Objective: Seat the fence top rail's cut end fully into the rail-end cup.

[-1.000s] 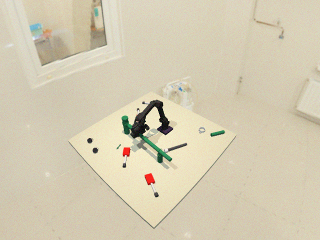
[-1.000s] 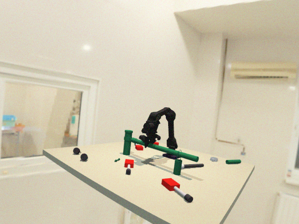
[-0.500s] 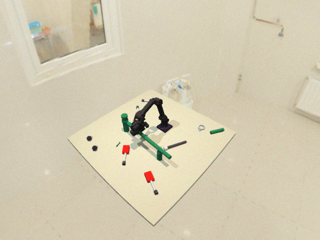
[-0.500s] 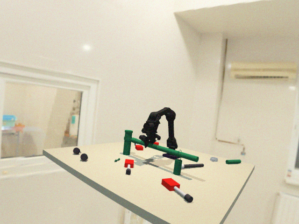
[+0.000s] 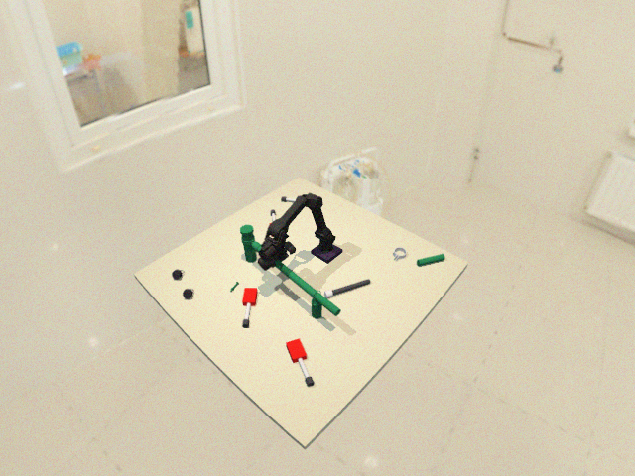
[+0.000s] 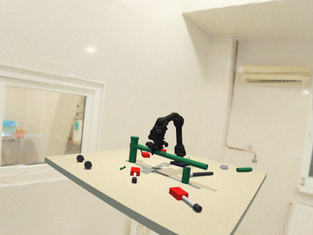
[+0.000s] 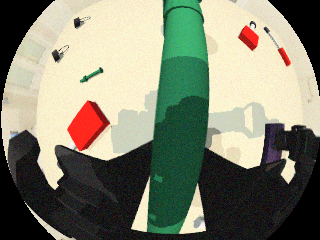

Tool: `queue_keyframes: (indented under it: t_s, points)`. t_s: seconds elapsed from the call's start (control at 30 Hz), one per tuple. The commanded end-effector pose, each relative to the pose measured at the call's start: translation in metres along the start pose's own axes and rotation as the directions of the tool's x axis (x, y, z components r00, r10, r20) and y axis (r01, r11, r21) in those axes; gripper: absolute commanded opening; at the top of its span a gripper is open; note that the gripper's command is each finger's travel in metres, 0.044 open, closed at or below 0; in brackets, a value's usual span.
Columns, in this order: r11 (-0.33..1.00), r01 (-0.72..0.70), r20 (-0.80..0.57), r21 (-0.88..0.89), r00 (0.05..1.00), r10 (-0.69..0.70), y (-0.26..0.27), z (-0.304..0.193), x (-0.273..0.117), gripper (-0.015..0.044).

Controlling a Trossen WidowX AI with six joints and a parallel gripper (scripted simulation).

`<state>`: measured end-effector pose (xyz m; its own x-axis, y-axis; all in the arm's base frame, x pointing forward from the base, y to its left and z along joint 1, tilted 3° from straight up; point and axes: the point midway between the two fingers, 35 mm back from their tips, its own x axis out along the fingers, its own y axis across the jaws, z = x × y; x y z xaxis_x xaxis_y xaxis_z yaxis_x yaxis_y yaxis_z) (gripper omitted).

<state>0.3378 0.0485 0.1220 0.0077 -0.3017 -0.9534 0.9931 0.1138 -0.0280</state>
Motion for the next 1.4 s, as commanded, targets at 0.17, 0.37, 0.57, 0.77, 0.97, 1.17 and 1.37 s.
queue_keyframes:
  t_s: [0.17, 0.37, 0.57, 0.77, 0.97, 1.17, 1.37]
  points:
    - [1.000, -0.001, 0.014, 0.000, 1.000, 0.001, -0.0001, 0.0036, -0.0021, 0.0000]
    - [1.000, -0.001, 0.014, 0.000, 1.000, 0.001, -0.0001, 0.0042, -0.0022, 0.0000]
    - [1.000, 0.001, 0.000, 0.000, 1.000, -0.001, 0.0000, 0.0002, -0.0002, 0.0000]
    - [1.000, 0.001, 0.000, 0.000, 1.000, -0.001, 0.0000, 0.0002, -0.0002, 0.0000]
    - [1.000, 0.001, 0.000, 0.000, 1.000, -0.001, 0.0000, 0.0024, 0.0004, 0.0000]
    - [1.000, 0.001, 0.001, 0.000, 1.000, -0.001, -0.0001, 0.0056, 0.0011, 0.0000]
    - [1.000, 0.001, 0.001, 0.000, 1.000, -0.001, 0.0000, 0.0087, 0.0017, 0.0000]
